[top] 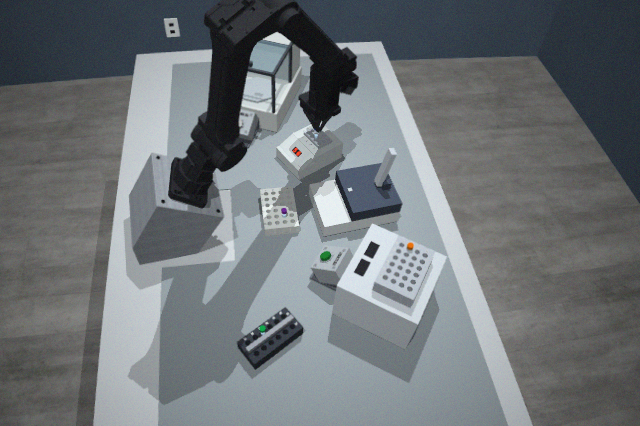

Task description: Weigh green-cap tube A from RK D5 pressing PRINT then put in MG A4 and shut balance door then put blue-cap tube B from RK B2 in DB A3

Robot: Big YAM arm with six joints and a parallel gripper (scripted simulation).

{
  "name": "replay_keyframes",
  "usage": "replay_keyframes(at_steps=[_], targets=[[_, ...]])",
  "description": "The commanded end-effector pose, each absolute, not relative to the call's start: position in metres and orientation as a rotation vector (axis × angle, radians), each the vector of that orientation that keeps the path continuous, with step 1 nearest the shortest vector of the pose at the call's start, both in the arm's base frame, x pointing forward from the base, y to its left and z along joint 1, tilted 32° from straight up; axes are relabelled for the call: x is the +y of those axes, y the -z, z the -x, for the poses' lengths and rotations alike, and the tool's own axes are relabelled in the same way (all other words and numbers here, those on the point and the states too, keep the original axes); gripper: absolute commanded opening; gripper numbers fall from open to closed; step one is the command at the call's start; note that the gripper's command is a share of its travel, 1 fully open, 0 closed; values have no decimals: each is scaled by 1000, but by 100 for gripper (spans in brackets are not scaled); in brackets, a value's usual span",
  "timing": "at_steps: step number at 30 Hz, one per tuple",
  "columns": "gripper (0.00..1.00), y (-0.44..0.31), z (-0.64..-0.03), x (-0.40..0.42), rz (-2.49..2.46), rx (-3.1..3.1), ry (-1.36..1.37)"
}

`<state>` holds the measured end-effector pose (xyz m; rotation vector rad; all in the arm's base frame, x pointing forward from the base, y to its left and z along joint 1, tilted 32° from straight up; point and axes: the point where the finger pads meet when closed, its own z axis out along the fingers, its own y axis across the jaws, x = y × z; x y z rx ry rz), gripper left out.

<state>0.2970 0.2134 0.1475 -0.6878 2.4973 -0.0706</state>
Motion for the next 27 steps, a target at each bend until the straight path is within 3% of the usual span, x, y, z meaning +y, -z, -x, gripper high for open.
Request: replay_keyframes(at_steps=[1,27], targets=[[9,-158,-300,219,684,2475,53],[9,-158,-300,220,684,2475,53]])
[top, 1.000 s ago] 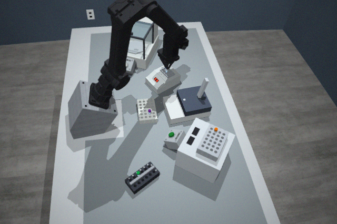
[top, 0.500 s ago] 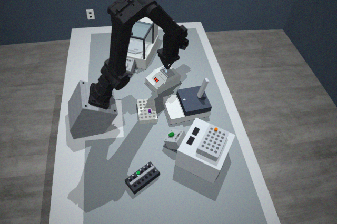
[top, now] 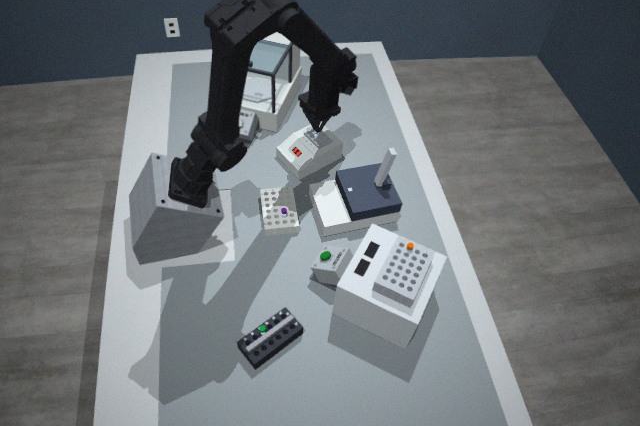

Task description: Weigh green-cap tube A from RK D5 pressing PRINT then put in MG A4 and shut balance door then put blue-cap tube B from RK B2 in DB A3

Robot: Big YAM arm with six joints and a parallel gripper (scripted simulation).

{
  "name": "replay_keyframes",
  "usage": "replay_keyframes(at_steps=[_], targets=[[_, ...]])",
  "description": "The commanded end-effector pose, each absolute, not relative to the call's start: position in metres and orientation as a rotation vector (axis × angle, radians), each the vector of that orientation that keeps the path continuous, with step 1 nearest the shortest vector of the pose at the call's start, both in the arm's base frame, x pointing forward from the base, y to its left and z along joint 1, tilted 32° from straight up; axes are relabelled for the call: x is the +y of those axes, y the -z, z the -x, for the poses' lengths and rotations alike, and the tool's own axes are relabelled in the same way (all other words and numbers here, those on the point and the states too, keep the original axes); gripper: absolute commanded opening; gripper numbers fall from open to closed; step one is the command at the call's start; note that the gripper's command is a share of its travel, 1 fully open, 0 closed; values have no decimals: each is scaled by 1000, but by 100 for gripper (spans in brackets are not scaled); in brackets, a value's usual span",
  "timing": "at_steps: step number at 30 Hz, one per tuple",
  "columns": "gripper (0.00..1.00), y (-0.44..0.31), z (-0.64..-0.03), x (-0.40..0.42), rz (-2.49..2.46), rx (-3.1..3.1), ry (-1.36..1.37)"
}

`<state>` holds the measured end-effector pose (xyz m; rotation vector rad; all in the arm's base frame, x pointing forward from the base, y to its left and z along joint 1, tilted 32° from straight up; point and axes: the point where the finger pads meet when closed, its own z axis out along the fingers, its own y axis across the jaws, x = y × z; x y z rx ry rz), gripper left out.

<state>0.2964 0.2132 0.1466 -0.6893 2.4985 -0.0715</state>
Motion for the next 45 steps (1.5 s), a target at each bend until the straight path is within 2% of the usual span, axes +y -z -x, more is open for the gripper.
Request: replay_keyframes(at_steps=[1,45], targets=[[9,-158,-300,220,684,2475,53],[9,-158,-301,220,684,2475,53]])
